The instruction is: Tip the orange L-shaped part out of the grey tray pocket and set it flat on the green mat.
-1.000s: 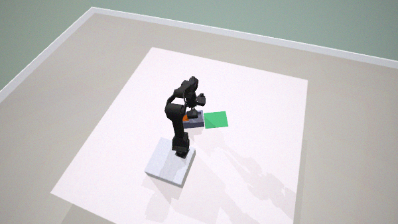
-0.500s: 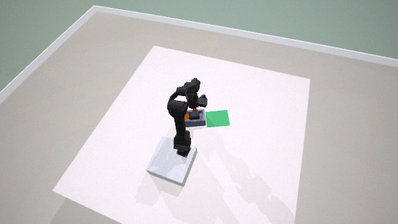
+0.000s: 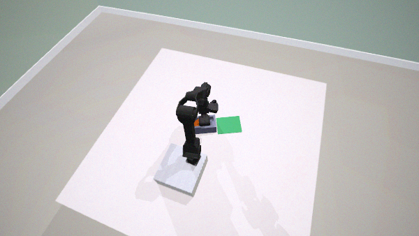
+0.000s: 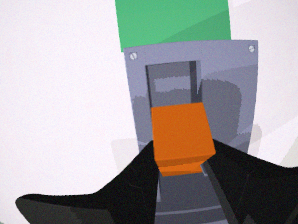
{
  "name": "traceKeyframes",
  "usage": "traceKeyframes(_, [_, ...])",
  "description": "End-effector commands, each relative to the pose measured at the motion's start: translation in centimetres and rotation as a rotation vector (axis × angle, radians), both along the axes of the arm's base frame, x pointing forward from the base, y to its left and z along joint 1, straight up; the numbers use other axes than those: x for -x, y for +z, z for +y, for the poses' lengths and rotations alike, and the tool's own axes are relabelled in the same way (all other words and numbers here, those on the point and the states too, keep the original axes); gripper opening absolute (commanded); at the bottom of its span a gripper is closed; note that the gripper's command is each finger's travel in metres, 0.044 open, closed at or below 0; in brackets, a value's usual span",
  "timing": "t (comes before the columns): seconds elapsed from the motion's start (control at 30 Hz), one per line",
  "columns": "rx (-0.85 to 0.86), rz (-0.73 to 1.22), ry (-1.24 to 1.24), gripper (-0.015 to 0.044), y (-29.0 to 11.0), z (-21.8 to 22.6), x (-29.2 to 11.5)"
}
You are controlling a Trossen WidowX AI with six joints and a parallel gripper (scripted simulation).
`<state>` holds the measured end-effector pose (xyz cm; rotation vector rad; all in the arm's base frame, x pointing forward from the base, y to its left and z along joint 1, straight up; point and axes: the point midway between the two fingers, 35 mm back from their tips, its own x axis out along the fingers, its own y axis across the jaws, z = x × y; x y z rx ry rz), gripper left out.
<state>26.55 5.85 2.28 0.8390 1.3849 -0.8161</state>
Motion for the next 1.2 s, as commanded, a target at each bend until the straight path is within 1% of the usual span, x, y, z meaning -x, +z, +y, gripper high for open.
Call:
traceKeyframes(0.0, [0.000, -0.001, 0.000, 0.0056, 0.1, 0.0, 0.0])
traceKeyframes(0.07, [0.000, -0.001, 0.000, 0.0003, 0.1, 0.0, 0.0])
traceKeyframes(0.1, [0.000, -0.001, 0.000, 0.0000, 0.1, 0.0, 0.0])
traceKeyframes(0.37, [0.000, -0.001, -0.001, 0.0000, 0.4, 0.0, 0.0])
traceKeyframes(1.17, [0.003, 0.000, -0.003, 0.0000, 4.1, 0.0, 0.1])
